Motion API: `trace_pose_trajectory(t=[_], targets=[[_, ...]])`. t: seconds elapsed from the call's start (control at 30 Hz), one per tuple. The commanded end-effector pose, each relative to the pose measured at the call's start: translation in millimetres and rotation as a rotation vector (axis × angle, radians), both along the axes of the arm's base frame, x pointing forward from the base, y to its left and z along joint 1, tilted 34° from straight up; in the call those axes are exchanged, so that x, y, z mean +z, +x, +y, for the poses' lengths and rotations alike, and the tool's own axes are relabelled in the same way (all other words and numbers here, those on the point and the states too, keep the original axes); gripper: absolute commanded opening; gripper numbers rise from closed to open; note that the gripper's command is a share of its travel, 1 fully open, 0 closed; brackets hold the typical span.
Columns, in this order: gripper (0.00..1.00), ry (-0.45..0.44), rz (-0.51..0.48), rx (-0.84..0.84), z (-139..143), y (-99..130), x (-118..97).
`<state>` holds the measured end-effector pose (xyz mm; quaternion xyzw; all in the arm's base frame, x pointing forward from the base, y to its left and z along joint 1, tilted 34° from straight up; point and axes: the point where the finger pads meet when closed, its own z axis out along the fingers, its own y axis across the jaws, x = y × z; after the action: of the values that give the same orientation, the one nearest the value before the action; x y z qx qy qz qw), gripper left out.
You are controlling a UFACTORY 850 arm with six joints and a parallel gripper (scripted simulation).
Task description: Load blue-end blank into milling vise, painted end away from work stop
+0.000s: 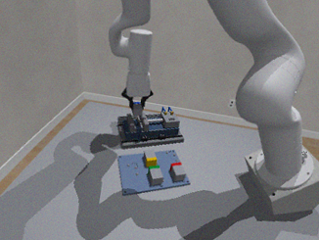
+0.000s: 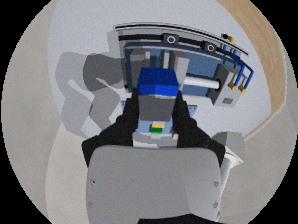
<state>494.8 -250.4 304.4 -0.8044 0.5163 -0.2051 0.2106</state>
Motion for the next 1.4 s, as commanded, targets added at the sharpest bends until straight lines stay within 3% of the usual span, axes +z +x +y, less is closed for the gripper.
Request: trace_pose_trajectory(t=[0.0,1.37], targets=[[0.0,-0.001,-0.002,0.0,1.0,-1.4,0.1],[0.0,-0.001,-0.001,0.0,3.5,-4.3,-1.2]])
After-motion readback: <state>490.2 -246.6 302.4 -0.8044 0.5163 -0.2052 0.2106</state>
